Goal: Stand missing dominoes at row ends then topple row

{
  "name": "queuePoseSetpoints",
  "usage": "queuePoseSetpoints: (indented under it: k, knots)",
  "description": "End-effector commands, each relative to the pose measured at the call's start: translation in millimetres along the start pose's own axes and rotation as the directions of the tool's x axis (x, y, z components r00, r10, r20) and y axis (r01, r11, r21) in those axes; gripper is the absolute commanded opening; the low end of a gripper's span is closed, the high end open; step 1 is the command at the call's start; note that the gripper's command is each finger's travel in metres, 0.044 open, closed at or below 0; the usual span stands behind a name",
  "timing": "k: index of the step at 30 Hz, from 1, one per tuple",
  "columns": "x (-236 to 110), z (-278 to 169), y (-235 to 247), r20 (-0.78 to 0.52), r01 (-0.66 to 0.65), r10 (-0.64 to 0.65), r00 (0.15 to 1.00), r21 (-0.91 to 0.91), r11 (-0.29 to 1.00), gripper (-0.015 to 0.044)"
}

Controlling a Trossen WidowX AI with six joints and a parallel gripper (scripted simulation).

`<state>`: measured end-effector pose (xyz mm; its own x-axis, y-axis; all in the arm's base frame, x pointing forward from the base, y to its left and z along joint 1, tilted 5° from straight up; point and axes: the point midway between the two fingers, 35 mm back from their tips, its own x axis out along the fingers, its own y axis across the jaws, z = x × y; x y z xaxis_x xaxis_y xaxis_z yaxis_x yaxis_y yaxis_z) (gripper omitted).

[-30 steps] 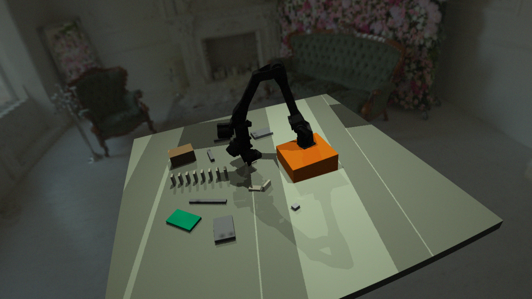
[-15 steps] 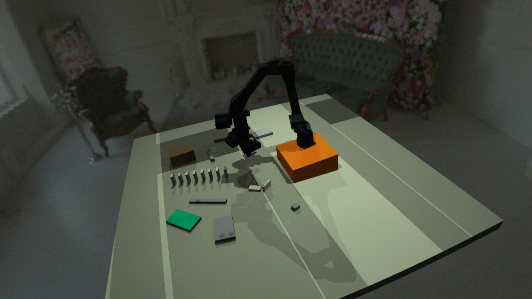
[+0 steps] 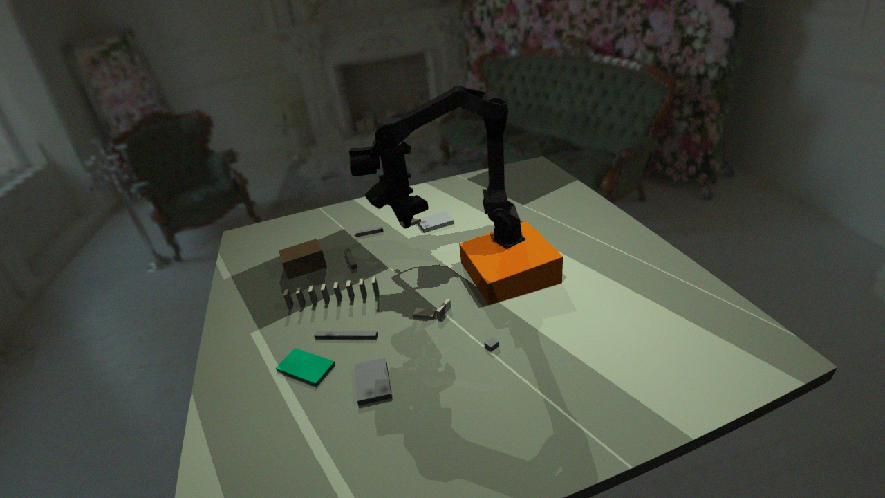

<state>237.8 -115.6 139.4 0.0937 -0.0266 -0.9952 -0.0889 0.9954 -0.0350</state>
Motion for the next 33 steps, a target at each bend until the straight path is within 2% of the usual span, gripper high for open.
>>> queuePoseSetpoints:
  k: [1, 4, 7, 10, 12, 30, 33]
  knots:
    - [-4, -5, -13, 0.002, 0.000, -0.001, 1.000, 0.252, 0.968, 0.0107]
    - [-5, -13, -32, 0.001, 0.001, -0.002, 1.000, 0.582, 0.813, 0.0107]
    - [-5, -23, -50, 0.001, 0.002, -0.004, 1.000, 0.834, 0.551, 0.0107]
    - [-5, -34, -68, 0.000, 0.001, -0.005, 1.000, 0.976, 0.216, 0.0107]
    - [-5, -39, -75, 0.000, 0.000, -0.006, 1.000, 0.998, 0.060, 0.0107]
    - [-5, -40, -76, 0.000, 0.000, -0.006, 1.000, 0.999, 0.040, 0.0107]
    - [1, -37, -80, -0.005, 0.007, -0.039, 0.999, 0.998, 0.060, 0.0107]
